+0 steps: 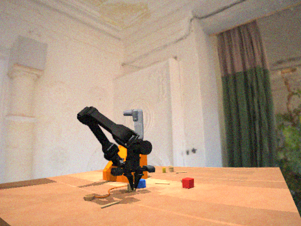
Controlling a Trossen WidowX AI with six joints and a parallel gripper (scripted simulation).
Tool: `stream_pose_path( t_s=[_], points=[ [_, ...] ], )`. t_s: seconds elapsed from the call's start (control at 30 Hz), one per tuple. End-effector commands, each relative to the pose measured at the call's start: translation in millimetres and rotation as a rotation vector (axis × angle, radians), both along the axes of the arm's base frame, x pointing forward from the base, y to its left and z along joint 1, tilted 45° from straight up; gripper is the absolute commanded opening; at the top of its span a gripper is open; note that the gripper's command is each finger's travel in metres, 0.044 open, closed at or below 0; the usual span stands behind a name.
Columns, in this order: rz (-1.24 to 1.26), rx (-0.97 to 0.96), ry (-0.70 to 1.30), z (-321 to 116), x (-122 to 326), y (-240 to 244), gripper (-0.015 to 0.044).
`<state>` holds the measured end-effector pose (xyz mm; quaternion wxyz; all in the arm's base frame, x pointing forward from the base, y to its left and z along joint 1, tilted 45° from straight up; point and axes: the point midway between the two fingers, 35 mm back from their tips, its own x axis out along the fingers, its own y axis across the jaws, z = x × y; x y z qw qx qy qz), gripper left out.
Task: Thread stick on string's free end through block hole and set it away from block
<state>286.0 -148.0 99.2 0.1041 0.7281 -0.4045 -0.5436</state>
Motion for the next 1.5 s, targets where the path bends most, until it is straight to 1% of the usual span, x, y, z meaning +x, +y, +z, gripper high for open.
stream_pose_path(
  t_s=[0.0, 1.47],
  points=[
    [-0.003, 0.000, -0.004, 2.4, 3.8, -0.8, 0.0000],
    [-0.003, -0.007, -0.007, 25.6, 50.4, -16.1, 0.0000]
  ],
)
